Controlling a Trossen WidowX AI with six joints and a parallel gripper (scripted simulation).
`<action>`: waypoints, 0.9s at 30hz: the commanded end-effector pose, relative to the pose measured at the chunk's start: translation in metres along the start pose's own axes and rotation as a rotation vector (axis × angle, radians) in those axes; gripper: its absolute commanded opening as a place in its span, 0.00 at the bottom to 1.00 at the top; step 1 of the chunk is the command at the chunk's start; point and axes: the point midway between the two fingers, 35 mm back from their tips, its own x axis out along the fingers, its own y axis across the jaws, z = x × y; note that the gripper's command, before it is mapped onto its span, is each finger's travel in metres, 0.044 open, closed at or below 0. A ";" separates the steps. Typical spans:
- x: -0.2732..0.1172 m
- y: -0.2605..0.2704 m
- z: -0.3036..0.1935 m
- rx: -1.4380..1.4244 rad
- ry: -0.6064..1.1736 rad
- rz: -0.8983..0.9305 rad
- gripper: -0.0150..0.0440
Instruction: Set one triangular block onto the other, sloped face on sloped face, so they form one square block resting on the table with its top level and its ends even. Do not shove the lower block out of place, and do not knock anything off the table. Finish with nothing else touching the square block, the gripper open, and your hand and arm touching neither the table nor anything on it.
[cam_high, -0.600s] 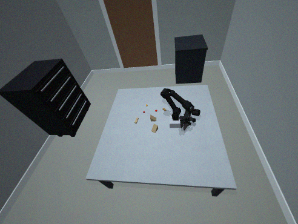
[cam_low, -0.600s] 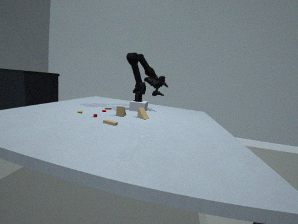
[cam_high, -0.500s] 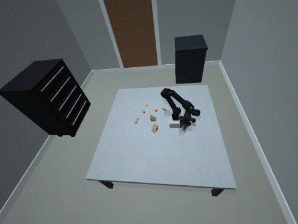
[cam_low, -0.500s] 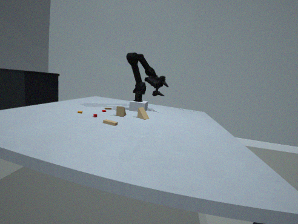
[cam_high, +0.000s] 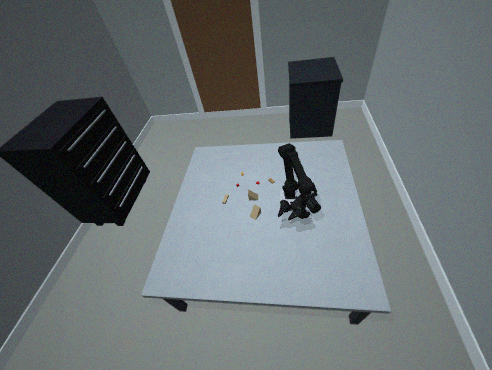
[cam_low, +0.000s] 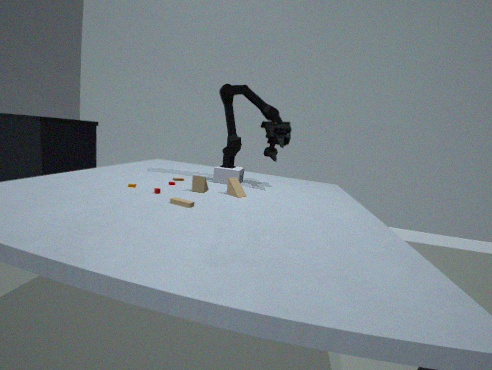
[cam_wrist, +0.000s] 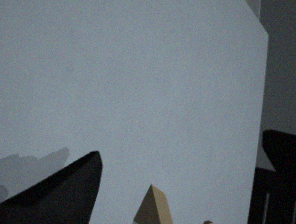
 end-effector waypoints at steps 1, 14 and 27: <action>0.025 -0.017 -0.008 0.082 0.161 0.073 1.00; 0.110 -0.078 -0.084 0.479 0.656 0.358 1.00; 0.158 -0.109 -0.218 1.045 1.023 0.585 1.00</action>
